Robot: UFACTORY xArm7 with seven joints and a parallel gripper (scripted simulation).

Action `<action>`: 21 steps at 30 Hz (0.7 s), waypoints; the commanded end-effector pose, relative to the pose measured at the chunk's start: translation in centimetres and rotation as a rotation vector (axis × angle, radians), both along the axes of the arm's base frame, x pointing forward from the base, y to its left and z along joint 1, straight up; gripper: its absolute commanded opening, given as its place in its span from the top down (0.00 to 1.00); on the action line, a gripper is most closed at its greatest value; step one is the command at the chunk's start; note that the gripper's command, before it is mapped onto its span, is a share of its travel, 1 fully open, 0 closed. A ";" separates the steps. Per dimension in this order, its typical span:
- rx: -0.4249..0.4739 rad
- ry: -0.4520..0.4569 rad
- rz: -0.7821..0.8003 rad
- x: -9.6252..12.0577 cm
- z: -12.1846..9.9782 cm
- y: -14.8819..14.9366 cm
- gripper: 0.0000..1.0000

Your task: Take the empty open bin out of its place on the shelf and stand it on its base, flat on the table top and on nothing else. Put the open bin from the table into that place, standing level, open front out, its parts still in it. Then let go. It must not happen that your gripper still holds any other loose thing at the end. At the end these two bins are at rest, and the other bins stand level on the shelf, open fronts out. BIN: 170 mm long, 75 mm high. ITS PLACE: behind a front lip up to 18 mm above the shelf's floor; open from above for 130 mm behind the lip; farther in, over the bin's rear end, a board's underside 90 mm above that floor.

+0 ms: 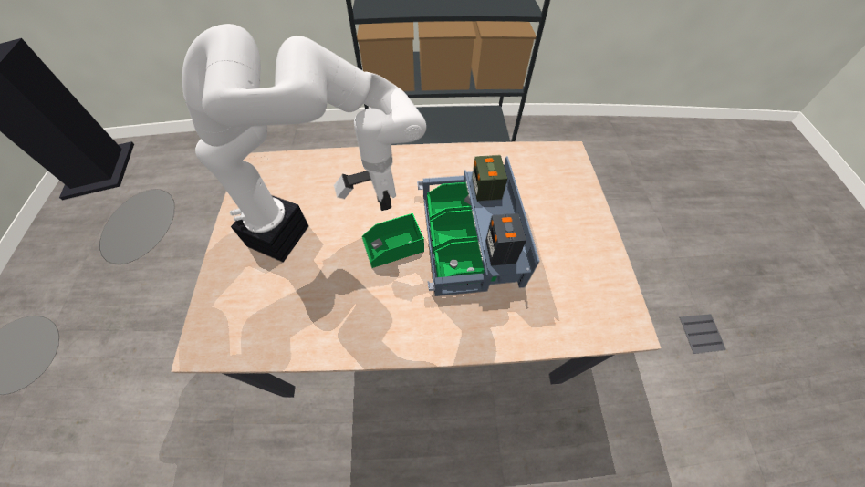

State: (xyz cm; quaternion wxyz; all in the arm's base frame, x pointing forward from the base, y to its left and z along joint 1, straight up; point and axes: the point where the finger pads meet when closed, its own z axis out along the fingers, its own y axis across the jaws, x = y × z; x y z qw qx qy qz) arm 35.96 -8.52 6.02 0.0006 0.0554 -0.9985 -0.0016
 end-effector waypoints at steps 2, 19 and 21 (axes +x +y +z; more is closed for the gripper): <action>0.001 -0.004 0.000 0.1 -0.2 0.0 0.74; 0.001 -0.005 0.000 0.1 -2.9 0.0 0.74; 0.001 -0.005 0.000 0.1 -3.1 0.0 0.74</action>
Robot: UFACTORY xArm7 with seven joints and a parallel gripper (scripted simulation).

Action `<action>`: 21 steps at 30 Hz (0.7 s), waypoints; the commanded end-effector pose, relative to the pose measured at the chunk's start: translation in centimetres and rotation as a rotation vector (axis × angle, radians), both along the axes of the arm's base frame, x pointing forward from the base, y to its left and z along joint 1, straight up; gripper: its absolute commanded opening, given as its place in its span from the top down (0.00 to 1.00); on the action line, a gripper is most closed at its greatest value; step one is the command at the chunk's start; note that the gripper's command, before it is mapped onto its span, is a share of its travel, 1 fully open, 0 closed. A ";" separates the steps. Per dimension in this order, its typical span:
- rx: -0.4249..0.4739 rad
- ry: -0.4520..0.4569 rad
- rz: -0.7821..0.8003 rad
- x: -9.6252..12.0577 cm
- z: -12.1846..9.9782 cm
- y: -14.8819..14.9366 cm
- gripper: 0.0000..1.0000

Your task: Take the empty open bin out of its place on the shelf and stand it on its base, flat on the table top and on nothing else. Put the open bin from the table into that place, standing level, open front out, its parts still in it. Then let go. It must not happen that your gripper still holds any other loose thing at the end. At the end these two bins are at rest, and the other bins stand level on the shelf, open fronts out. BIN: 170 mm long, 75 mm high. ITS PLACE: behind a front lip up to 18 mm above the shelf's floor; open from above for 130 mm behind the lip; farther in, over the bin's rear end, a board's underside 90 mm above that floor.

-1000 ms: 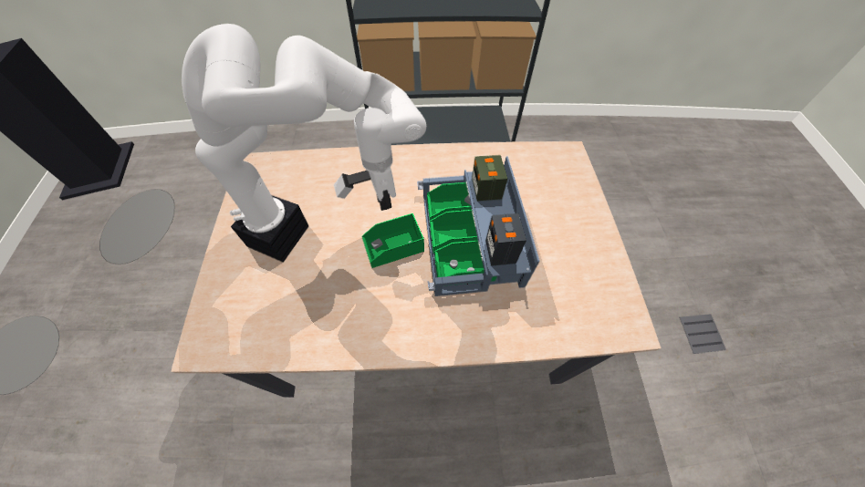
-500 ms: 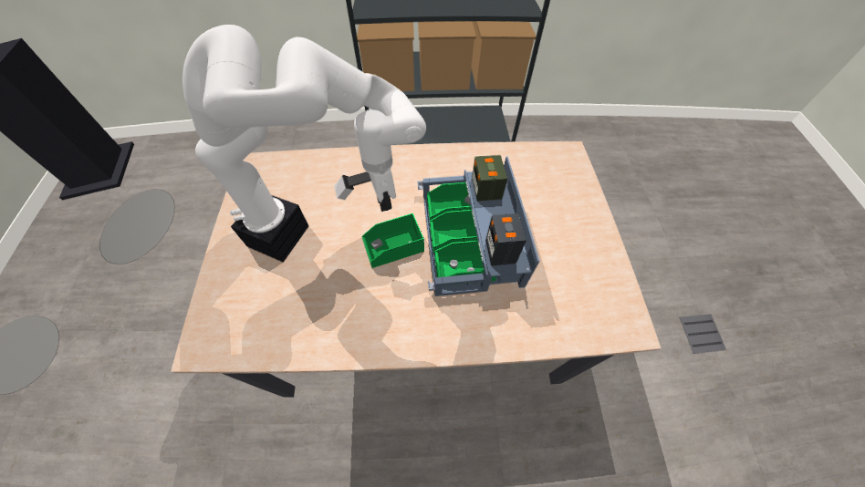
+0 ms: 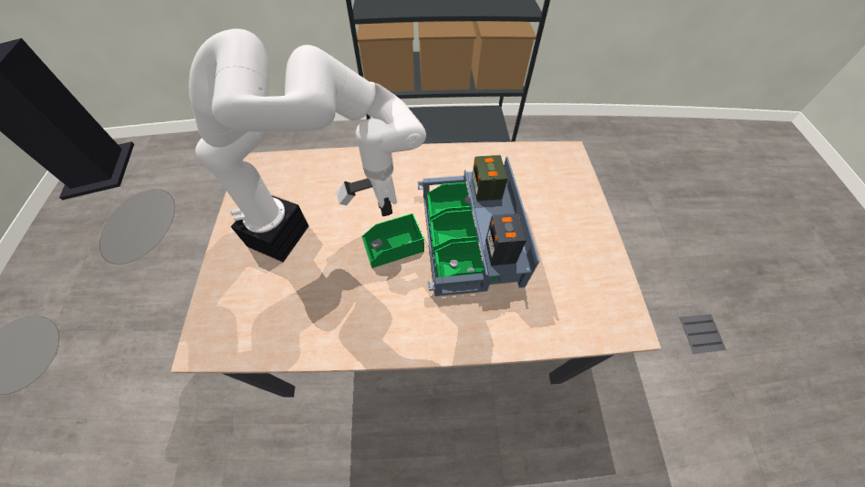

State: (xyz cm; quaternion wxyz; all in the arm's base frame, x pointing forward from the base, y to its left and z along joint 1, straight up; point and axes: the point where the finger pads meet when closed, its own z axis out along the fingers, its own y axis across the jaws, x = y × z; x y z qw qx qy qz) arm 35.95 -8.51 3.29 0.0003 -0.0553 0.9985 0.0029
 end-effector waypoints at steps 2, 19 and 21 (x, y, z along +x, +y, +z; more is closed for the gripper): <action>-0.002 -0.003 0.000 0.1 -0.6 0.0 0.74; -0.002 -0.003 0.000 0.1 -3.4 0.0 0.74; -0.002 -0.003 0.000 0.1 -3.6 0.0 0.74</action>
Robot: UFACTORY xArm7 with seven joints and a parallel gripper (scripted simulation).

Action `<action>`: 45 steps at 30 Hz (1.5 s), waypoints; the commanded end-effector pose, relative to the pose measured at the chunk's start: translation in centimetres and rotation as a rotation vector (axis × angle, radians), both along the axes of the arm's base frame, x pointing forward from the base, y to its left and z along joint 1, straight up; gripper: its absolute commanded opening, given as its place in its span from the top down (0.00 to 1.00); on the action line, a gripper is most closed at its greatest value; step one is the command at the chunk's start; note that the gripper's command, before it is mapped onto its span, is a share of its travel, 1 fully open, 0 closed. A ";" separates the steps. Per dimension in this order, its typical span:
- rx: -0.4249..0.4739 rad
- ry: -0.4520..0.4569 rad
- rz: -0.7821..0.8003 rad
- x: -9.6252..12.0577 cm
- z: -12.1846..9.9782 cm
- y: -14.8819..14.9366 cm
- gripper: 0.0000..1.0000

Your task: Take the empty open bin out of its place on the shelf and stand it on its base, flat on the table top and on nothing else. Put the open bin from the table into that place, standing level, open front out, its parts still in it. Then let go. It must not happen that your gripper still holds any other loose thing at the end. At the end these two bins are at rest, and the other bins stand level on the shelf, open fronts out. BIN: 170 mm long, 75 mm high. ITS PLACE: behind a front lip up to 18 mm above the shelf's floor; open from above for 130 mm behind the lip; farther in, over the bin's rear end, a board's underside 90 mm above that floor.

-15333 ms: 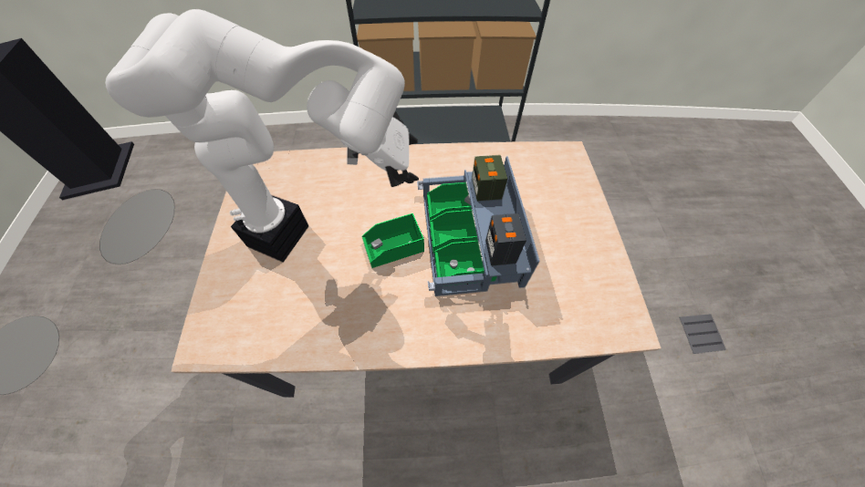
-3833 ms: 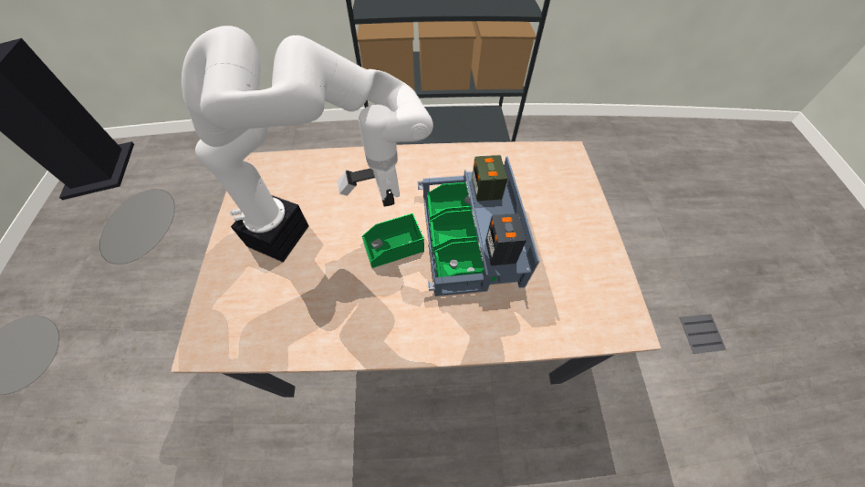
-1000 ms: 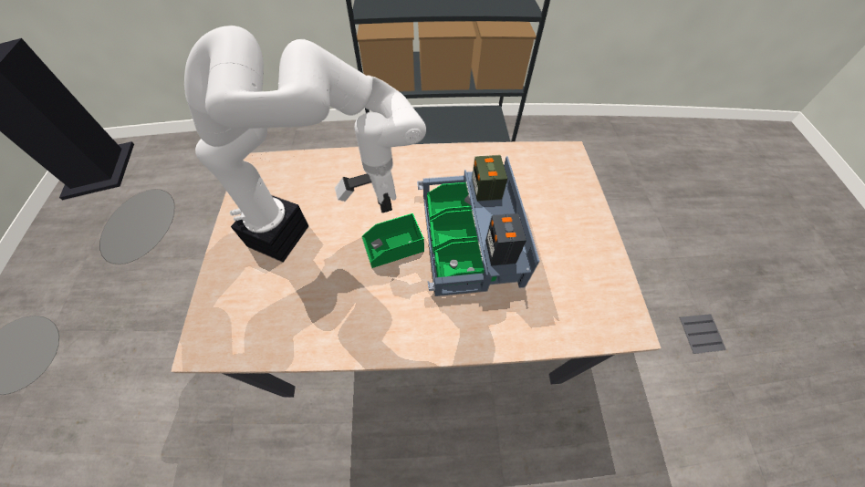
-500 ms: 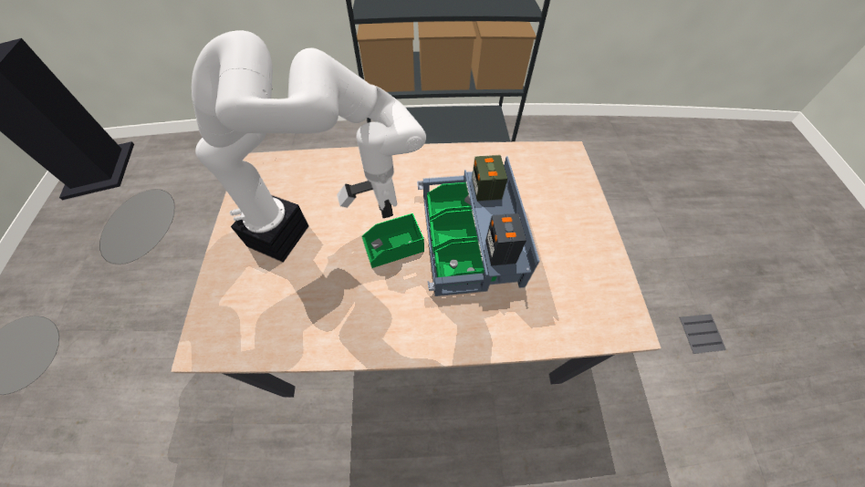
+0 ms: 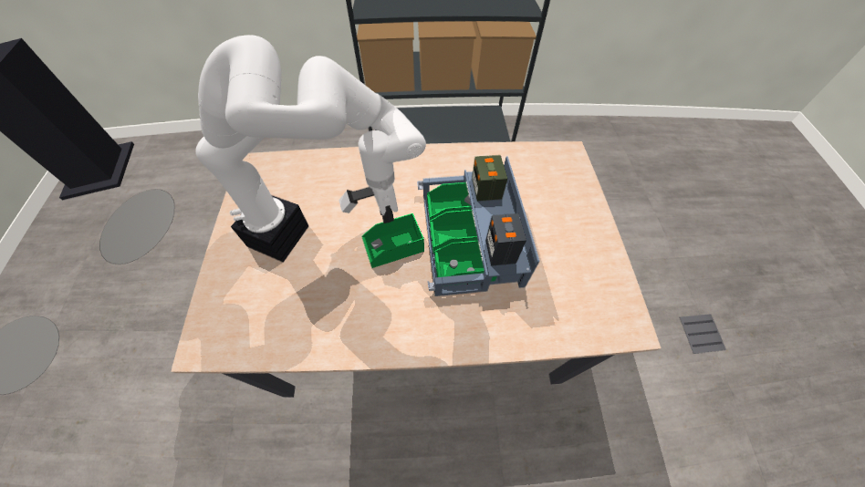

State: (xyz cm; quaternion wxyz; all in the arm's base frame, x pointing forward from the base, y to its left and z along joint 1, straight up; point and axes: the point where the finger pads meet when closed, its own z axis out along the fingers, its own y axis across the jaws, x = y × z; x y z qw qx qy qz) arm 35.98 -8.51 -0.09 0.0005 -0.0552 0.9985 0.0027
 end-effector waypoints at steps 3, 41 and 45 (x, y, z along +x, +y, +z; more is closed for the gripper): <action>-0.001 -0.003 0.000 0.1 -0.5 0.0 0.74; -0.001 -0.003 0.000 0.2 -0.7 0.0 0.74; -0.001 -0.003 0.000 0.2 -0.7 0.0 0.74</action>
